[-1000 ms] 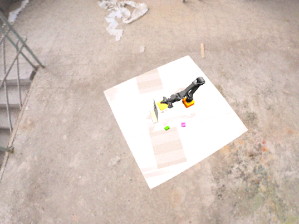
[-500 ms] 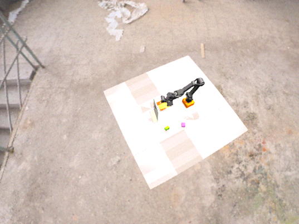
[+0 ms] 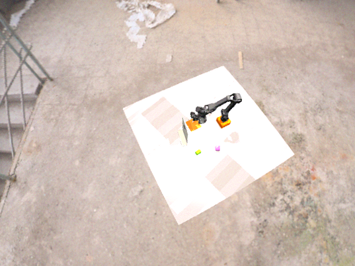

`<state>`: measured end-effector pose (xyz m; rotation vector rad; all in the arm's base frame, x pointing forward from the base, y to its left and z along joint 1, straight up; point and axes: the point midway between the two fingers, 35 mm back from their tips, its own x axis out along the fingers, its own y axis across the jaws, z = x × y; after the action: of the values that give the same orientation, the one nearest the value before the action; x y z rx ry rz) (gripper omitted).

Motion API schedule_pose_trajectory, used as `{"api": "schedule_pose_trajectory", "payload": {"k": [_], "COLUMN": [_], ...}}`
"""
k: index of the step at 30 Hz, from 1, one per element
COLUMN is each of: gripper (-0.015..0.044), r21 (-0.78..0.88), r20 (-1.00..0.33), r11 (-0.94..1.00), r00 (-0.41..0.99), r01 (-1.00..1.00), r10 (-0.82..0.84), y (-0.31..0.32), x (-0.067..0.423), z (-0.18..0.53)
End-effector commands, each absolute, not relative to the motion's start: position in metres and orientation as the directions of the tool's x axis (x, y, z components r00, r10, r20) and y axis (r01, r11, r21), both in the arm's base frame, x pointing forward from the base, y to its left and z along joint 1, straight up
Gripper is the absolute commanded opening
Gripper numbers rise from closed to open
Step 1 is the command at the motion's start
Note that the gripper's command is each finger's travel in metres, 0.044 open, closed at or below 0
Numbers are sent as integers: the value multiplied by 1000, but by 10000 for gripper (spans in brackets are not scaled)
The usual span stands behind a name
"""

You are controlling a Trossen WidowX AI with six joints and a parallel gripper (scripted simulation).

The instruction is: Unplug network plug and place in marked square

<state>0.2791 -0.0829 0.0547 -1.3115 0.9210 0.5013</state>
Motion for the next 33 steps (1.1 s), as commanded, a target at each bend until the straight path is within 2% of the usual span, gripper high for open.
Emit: {"api": "schedule_pose_trajectory", "payload": {"k": [1,33], "gripper": [0,0], "r21": [-586,-586], "r20": [-810,-810], "r11": [235,235], "r00": [564,563], "r01": [-776,-775], "r10": [-161,-162], "y": [-84,-84], "x": [279,282], "z": [55,14]}}
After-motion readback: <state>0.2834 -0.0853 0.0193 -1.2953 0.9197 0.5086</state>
